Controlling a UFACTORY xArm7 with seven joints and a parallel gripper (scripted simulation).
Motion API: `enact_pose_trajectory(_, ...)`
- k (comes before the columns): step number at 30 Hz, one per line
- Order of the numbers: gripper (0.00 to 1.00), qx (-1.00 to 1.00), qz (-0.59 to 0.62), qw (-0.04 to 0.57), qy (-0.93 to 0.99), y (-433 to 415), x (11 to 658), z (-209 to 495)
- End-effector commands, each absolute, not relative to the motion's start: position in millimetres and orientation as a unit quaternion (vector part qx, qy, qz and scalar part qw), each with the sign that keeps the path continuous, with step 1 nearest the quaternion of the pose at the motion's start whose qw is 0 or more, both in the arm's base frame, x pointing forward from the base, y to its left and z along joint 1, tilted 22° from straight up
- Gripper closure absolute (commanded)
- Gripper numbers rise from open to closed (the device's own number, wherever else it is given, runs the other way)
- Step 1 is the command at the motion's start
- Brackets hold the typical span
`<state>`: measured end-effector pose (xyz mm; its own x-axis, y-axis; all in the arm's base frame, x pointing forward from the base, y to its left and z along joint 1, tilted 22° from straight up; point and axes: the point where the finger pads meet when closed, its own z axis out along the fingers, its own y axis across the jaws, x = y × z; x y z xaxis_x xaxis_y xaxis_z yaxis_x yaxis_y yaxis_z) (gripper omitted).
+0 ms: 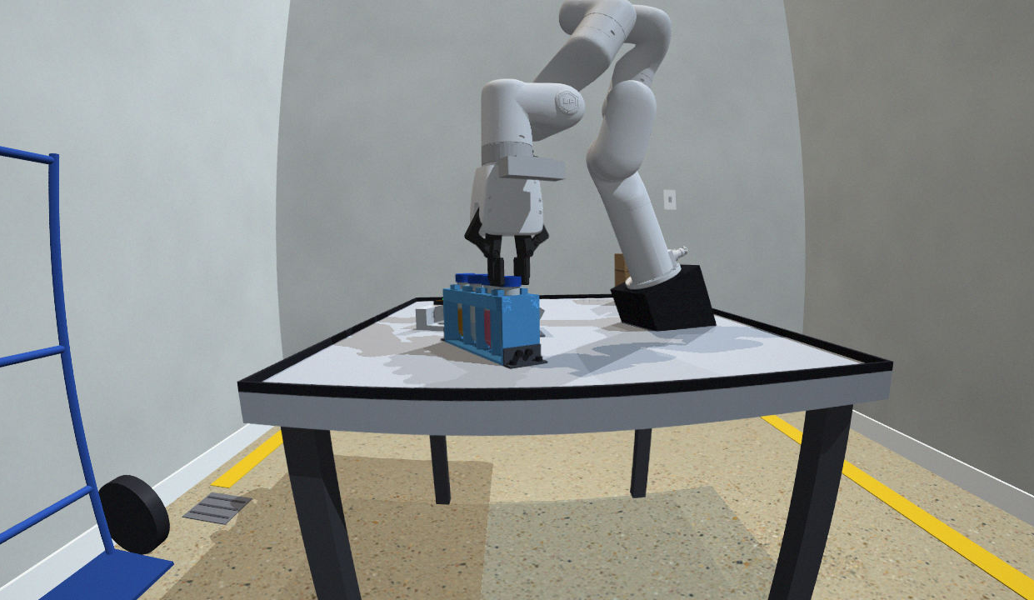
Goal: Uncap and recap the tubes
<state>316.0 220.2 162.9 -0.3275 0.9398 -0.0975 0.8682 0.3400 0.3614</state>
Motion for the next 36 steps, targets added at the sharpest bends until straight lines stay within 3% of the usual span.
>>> enact_pose_trajectory(1,1.0,0.609,0.131,0.14,0.77,221,316,164)
enact_pose_trajectory(15,1.0,0.664,0.141,0.13,0.722,221,316,164)
enact_pose_trajectory(16,0.54,0.664,0.141,0.13,0.722,221,316,164)
enact_pose_trajectory(36,0.54,0.664,0.141,0.13,0.722,220,307,186)
